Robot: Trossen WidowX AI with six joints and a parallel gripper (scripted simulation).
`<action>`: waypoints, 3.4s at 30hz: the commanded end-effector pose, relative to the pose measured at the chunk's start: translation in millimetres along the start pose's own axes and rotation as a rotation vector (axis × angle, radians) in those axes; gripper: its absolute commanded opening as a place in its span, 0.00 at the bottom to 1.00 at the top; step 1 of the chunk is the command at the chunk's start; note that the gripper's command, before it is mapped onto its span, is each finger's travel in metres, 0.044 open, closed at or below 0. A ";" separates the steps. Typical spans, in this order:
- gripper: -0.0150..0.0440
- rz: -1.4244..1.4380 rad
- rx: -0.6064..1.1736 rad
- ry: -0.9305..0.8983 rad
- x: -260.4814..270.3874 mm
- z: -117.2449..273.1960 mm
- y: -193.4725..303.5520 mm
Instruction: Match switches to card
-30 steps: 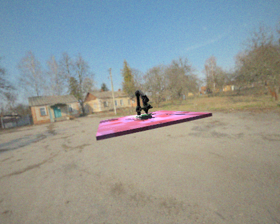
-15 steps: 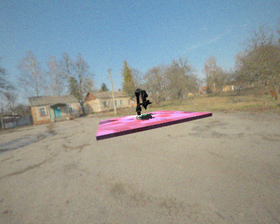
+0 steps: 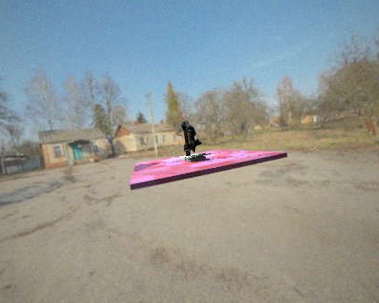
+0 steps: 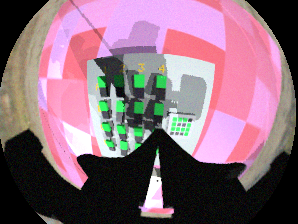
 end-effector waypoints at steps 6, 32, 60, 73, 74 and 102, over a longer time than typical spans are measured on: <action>0.25 0.004 -0.005 -0.004 0.1 -12.4 0.0; 0.25 0.004 -0.005 -0.004 0.2 -25.0 0.2; 0.25 0.004 -0.005 -0.004 0.2 -26.9 0.3; 0.25 0.004 -0.005 -0.004 0.2 -28.6 0.3; 0.25 0.004 -0.005 -0.004 0.2 -28.7 0.3; 0.25 0.004 -0.005 -0.004 0.2 -32.5 0.4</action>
Point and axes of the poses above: the point midway between the two fingers, 35 mm back from their tips, its own z axis back along the fingers, its own x axis across the jaws, y = z × x, the point moved 8 cm from there along z, back along the fingers, and after that the axes turned 8 degrees about z, right-handed, at the moved point
